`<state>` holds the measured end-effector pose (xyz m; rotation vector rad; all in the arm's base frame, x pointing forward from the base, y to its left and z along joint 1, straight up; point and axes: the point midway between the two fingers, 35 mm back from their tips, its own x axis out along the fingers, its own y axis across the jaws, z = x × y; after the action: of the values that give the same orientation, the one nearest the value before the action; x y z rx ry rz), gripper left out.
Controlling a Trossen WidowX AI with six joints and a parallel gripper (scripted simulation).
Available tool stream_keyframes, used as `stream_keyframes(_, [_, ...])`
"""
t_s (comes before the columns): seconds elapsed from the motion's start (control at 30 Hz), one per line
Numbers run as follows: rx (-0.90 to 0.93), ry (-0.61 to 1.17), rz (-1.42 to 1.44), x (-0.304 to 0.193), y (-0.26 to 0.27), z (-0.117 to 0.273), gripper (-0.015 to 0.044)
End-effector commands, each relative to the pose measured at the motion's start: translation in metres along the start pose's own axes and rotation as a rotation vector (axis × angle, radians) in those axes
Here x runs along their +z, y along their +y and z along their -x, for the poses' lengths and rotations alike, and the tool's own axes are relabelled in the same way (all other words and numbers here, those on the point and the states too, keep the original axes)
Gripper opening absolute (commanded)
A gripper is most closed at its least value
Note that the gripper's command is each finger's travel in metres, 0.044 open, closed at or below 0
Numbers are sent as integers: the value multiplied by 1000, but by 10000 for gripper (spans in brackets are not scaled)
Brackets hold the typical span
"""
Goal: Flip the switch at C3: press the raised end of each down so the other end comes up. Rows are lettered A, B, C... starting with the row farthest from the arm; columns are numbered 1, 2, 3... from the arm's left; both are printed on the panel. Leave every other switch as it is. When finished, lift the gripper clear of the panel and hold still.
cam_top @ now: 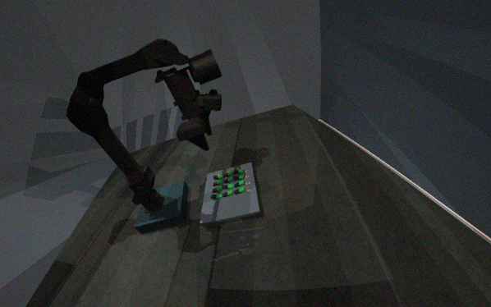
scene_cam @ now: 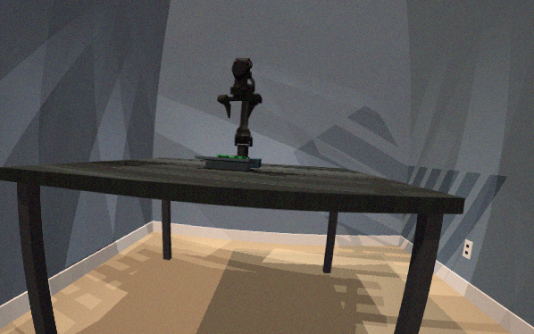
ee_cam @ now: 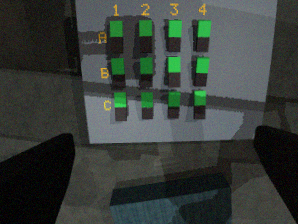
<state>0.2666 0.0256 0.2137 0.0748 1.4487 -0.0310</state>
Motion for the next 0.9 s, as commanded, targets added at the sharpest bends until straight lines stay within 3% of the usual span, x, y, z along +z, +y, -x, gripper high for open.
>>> stream_keyframes(0.0, [-1, 0, 0, 0, 0, -2, 374])
stream_keyframes(0.33, [-28, 25, -2, -29, -24, -94, 111])
stream_keyframes(0.47, [-30, 27, -2, -33, -26, -101, 6])
stream_keyframes(0.6, [-30, 51, -2, -32, -27, -133, 0])
stream_keyframes(0.87, [-30, 53, -2, -33, -28, -146, 0])
